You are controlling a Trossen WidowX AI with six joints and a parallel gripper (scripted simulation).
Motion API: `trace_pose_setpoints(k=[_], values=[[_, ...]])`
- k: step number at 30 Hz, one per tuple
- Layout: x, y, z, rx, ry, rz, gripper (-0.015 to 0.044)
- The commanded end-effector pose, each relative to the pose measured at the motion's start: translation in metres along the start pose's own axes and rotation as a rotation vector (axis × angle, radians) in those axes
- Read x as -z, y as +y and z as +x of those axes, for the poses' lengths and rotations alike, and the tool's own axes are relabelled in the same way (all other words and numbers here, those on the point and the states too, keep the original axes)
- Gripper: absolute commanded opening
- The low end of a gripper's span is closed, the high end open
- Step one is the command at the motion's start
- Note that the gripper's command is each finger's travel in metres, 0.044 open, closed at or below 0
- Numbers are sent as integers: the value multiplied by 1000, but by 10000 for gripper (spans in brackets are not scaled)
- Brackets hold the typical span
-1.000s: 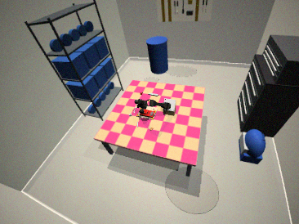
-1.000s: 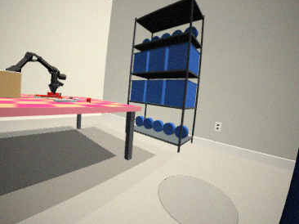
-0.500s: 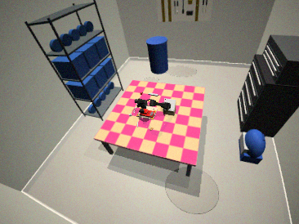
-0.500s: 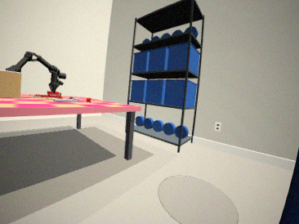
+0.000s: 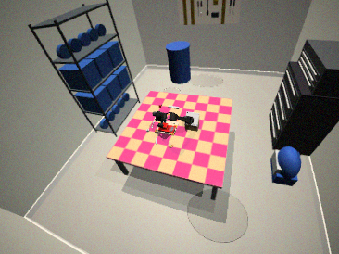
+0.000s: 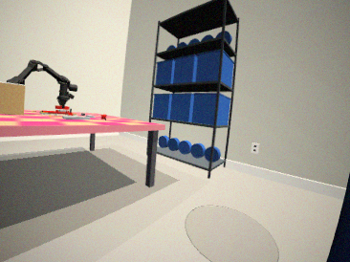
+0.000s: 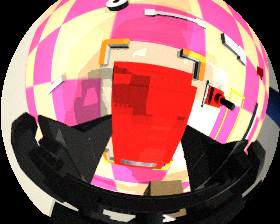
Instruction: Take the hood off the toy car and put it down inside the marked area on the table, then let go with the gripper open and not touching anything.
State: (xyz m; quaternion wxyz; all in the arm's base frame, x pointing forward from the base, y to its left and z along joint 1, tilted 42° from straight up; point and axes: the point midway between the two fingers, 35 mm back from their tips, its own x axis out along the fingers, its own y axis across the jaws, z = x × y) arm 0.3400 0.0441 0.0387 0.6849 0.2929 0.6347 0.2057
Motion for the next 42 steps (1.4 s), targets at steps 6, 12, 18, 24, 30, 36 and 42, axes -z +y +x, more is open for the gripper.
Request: trace_pose_setpoints(k=[6,12,18,24,30,36,42], values=[[-4,1,-24,1,-16,-13,0],[-3,1,-48,2,-16,-12,0],[-3,-14,-41,3,-4,3,0],[-8,-44,-44,15,-9,3,0],[-9,-75,-46,23,-11,2,0],[-8,-105,-49,29,-13,0,0],[-3,-136,-50,31,-14,-2,0]])
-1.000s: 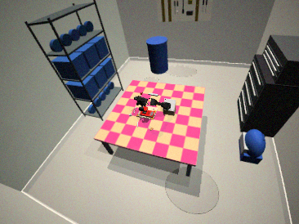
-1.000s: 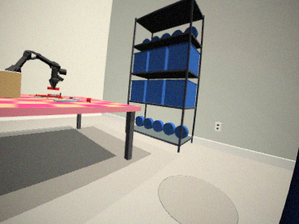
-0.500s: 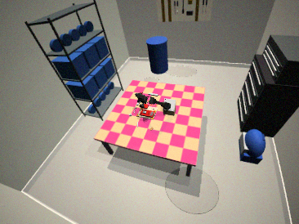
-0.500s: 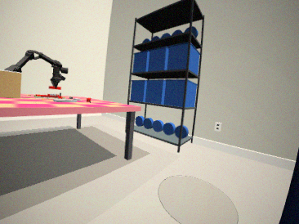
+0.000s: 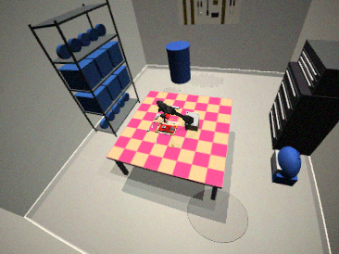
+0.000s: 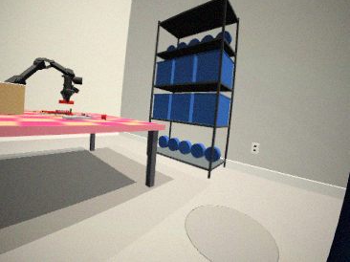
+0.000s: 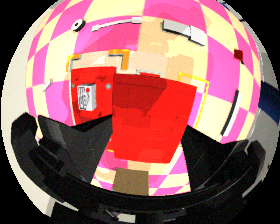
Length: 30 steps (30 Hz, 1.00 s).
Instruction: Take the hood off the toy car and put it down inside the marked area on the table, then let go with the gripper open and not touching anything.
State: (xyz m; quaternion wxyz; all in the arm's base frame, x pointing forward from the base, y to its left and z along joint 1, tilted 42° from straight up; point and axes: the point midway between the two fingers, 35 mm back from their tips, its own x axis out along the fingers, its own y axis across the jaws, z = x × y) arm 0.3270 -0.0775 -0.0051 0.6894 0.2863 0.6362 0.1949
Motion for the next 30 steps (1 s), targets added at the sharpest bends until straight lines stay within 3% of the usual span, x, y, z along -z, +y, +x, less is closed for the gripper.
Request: trace_pose_setpoints(k=[1,18,30], values=[[1,-20,-2,5,-6,-4,0],[27,-98,-1,-8,-9,-13,0],[29,-103,4,-10,-9,-15,0]])
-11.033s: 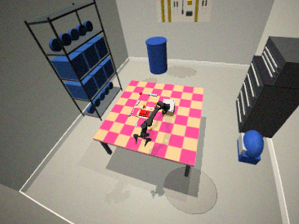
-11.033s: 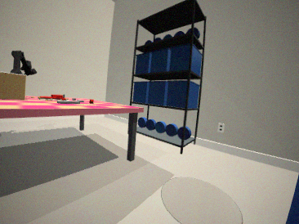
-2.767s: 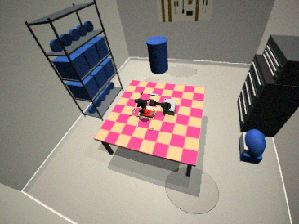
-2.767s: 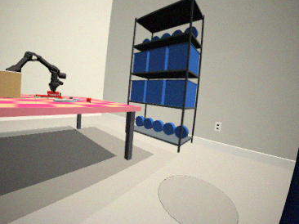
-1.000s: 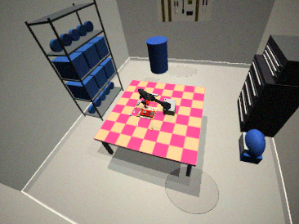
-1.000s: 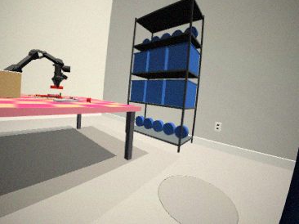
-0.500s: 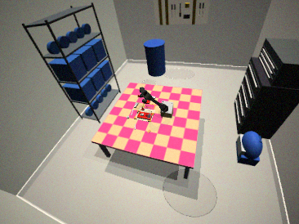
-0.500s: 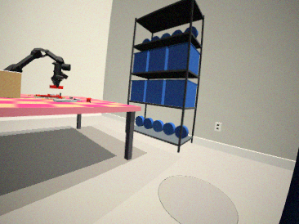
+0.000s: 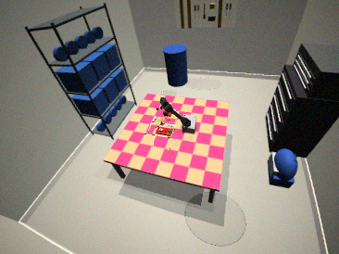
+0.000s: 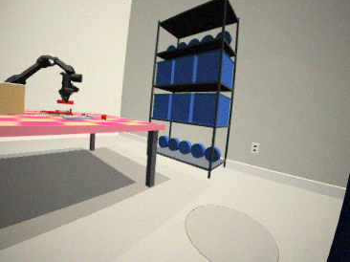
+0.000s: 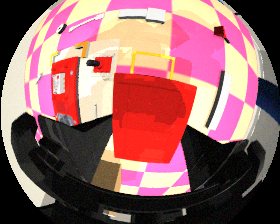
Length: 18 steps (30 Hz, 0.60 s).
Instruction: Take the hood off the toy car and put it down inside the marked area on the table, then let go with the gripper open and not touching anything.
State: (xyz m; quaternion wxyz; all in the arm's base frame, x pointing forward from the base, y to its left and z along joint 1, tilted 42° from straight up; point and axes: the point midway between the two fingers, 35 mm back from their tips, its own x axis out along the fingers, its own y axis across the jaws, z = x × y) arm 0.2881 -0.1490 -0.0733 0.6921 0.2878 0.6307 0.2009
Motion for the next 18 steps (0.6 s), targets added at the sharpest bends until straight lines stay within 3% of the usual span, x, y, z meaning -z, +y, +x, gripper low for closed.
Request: trace_pose_setpoints(k=[1,18], values=[[-1,-1,2,2,-1,-6,0],[-2,-2,13,2,-1,-6,0]])
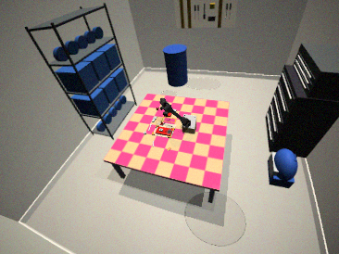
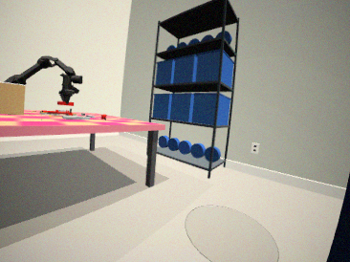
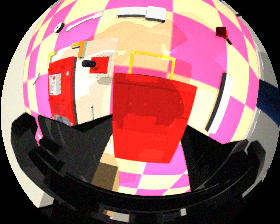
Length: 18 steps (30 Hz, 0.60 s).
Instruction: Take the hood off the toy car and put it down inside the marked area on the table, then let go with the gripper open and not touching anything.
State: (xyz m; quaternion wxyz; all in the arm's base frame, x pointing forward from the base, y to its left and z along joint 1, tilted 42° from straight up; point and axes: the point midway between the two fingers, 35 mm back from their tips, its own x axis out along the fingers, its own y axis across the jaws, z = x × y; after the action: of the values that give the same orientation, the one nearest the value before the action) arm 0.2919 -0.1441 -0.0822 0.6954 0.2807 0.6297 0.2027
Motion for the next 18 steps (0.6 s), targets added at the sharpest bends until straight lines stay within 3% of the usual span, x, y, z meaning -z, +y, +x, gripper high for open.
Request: trace_pose_setpoints(k=[1,18], values=[[1,0,4,-5,0,9,0],[0,0,15,-5,0,9,0]])
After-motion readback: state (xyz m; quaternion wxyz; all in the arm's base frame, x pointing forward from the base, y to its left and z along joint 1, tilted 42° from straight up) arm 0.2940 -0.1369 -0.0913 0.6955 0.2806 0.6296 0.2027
